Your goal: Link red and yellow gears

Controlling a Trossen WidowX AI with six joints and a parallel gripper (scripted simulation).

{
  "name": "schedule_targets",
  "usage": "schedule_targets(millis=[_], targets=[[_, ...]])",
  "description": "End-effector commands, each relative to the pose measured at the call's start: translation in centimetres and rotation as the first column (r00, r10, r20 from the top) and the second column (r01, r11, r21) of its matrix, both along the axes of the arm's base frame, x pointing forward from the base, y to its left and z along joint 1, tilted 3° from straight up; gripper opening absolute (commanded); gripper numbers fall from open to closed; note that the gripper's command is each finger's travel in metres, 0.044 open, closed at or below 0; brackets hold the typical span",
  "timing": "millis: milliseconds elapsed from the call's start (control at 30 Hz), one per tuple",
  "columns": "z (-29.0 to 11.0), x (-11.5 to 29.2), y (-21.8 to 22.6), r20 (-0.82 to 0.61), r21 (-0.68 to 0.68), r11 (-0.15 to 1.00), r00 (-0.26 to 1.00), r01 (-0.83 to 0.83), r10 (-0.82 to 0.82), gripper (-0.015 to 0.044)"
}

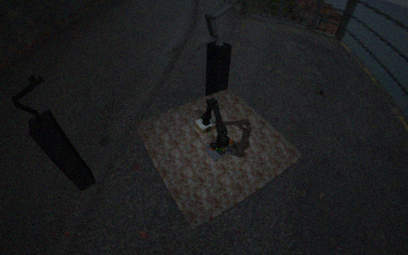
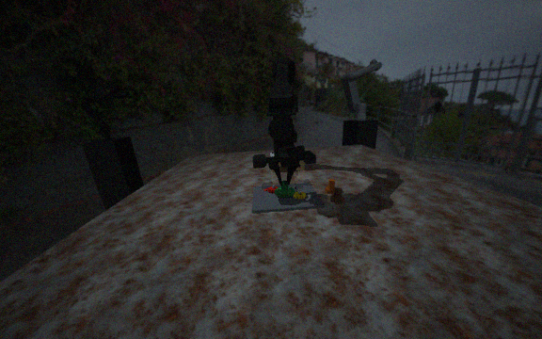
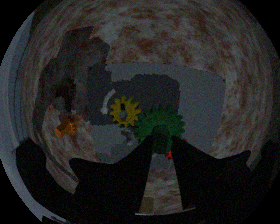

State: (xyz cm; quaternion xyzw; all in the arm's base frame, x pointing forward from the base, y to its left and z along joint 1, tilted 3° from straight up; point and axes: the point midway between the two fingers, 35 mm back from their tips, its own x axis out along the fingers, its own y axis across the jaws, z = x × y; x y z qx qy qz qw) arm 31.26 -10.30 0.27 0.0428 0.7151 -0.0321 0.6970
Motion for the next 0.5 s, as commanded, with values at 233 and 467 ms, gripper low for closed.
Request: schedule_targets(millis=[233, 467], targets=[[-0.20, -0.03, -0.18, -0.005, -0.004, 0.992, 0.992, 0.122, -0.122, 0.0000], [-0.39, -0.03, 0.05, -0.004, -0.002, 0.999, 0.999, 0.047, -0.047, 0.0000]])
